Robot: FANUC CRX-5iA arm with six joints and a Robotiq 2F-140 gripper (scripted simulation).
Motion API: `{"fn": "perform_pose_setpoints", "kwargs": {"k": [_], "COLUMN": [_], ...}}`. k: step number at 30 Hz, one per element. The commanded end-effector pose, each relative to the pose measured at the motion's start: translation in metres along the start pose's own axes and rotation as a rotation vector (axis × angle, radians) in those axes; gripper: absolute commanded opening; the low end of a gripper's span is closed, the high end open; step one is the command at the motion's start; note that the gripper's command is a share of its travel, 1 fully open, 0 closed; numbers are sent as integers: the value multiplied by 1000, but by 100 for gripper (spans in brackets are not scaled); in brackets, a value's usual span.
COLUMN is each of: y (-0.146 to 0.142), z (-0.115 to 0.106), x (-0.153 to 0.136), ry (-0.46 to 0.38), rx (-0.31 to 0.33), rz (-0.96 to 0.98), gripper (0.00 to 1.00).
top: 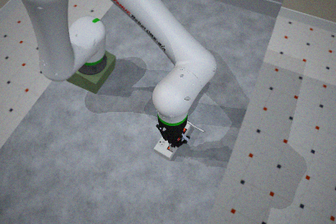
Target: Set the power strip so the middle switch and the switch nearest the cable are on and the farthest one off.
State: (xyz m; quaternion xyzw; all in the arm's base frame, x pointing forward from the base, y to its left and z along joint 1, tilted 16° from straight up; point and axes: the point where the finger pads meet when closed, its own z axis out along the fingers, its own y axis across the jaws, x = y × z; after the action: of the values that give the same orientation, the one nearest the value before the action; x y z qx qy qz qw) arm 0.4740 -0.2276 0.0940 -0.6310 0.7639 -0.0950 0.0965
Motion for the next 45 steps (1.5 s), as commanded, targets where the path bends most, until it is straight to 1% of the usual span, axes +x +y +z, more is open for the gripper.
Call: {"fn": "perform_pose_setpoints", "kwargs": {"k": [1, 28, 45], "y": [0, 0, 0], "z": [0, 9, 9], "x": [0, 0, 0], "ry": [0, 0, 0], "rx": [0, 0, 0], "rz": [0, 0, 0], "gripper": [0, 0, 0]}}
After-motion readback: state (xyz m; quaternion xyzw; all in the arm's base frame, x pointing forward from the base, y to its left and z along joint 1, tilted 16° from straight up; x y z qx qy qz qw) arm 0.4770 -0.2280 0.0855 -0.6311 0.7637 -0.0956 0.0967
